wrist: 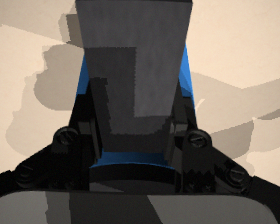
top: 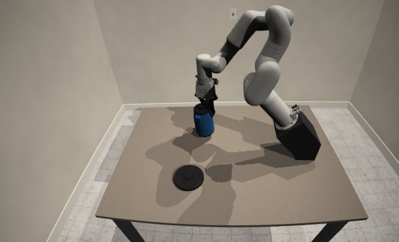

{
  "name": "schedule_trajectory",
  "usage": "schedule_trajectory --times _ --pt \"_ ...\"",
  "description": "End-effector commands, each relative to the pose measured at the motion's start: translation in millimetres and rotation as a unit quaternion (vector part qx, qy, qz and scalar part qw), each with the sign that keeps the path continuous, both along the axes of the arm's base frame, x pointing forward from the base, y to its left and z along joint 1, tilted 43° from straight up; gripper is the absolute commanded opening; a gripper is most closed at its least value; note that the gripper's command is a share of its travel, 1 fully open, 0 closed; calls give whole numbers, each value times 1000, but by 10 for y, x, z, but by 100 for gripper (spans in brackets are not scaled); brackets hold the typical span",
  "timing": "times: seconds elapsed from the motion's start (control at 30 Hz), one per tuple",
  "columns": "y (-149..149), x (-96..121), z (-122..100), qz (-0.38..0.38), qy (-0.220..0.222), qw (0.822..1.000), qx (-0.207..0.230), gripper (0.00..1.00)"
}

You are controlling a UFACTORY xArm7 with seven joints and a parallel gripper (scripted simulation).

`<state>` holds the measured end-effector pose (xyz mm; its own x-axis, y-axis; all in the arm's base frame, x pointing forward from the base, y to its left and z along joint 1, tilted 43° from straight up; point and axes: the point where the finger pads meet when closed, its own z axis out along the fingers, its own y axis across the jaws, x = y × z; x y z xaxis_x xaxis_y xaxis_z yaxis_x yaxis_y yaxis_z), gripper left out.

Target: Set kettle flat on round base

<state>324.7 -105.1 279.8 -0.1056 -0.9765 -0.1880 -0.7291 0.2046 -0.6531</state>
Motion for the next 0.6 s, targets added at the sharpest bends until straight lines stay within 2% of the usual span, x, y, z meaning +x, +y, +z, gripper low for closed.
schedule_trajectory --times 0.0,0.57 --pt "-8 3 16 -1 -2 1000 0 0" --pt "54 -39 88 -1 -2 1000 0 0"
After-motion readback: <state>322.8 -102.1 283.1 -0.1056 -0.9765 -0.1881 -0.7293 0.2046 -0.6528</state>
